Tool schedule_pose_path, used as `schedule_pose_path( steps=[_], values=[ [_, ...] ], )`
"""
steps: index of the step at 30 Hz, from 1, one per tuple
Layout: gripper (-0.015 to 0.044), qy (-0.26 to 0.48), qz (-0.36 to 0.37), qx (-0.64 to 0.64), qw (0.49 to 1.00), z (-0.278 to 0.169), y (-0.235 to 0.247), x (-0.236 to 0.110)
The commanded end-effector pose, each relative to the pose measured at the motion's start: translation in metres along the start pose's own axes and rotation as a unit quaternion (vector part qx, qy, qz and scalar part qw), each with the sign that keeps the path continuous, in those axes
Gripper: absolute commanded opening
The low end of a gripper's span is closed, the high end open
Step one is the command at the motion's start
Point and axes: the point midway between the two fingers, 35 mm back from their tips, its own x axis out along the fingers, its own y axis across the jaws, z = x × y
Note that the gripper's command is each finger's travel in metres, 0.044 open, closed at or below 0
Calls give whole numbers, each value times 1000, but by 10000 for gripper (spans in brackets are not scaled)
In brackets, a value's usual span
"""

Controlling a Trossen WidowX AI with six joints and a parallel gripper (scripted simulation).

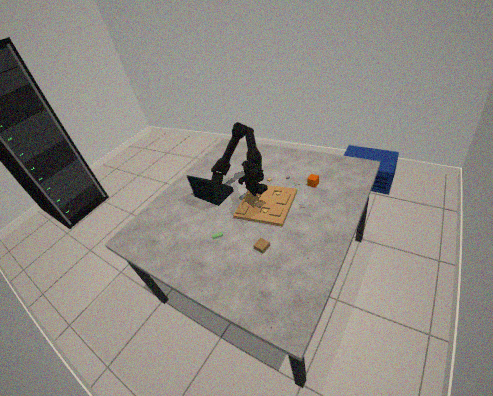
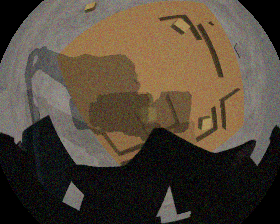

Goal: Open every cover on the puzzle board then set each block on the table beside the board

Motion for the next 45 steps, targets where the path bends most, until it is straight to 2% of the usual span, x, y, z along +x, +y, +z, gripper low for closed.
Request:
schedule_pose_path(
  steps=[1,5,22,45],
  values=[
    [0,-3,6,4,1000,-1,2,19],
    [0,-4,6,4,1000,0,4,35],
    [0,-4,6,4,1000,1,5,47],
    [0,-4,6,6,1000,-7,-10,50]
  ],
)
